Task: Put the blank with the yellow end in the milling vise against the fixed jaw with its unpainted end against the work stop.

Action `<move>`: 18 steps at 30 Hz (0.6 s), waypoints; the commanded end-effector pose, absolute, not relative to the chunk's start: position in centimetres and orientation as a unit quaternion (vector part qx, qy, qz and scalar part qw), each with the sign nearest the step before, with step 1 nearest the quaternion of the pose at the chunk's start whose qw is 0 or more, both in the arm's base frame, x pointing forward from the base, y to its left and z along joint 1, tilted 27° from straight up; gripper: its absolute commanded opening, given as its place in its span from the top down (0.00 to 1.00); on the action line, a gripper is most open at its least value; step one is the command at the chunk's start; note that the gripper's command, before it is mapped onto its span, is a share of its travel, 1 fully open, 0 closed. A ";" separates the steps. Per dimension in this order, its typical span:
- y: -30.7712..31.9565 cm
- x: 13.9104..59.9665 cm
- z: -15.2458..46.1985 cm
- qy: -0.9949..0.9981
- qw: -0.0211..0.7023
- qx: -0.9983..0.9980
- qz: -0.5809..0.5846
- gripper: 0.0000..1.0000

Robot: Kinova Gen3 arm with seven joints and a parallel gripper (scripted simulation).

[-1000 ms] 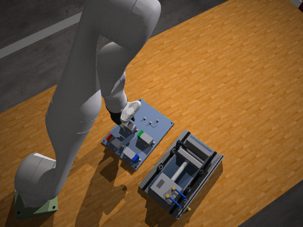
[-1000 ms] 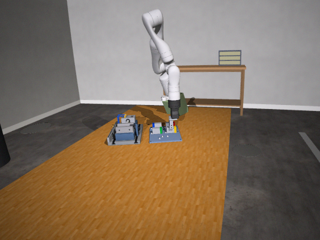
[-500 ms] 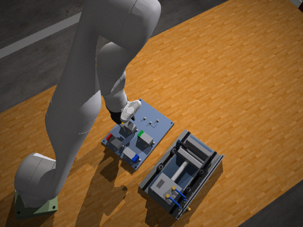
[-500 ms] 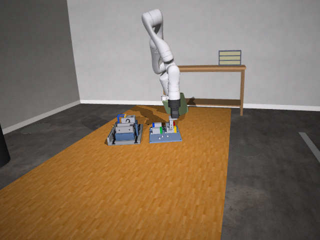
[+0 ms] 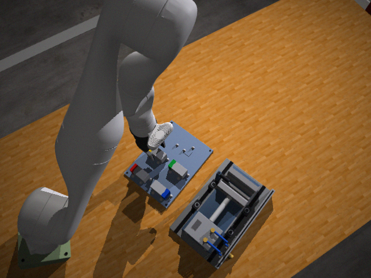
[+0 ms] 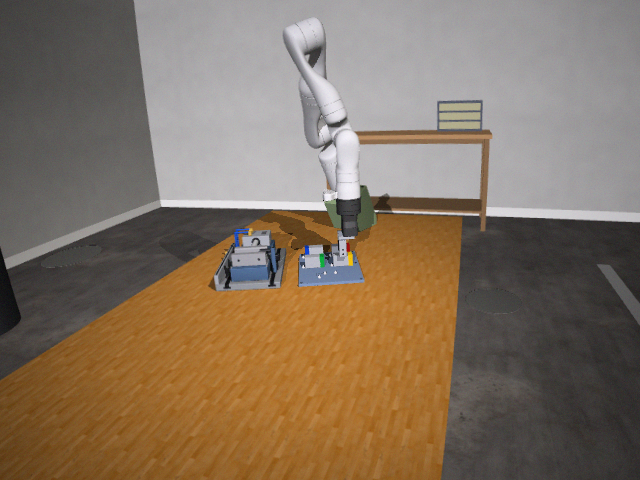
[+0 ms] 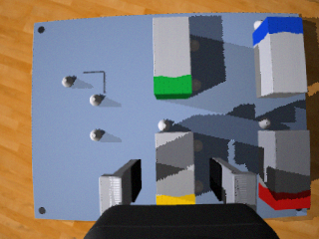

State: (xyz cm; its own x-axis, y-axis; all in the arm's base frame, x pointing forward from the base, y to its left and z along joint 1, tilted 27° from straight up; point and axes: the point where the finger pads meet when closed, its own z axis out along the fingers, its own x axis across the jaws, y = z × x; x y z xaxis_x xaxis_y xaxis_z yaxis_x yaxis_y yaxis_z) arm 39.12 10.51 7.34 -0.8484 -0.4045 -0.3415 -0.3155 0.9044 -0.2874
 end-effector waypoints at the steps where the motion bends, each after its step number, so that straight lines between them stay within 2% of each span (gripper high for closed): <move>1: 10.6 39.1 7.4 0.955 0.202 -0.188 -0.110 0.00; 18: 10.5 39.3 6.9 0.955 0.202 -0.188 -0.110 0.00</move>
State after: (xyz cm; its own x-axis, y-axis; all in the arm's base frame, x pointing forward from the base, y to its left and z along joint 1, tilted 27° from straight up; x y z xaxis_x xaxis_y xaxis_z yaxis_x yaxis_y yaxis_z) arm 39.36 10.49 6.97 -0.8478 -0.4039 -0.3437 -0.3151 0.9049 -0.2863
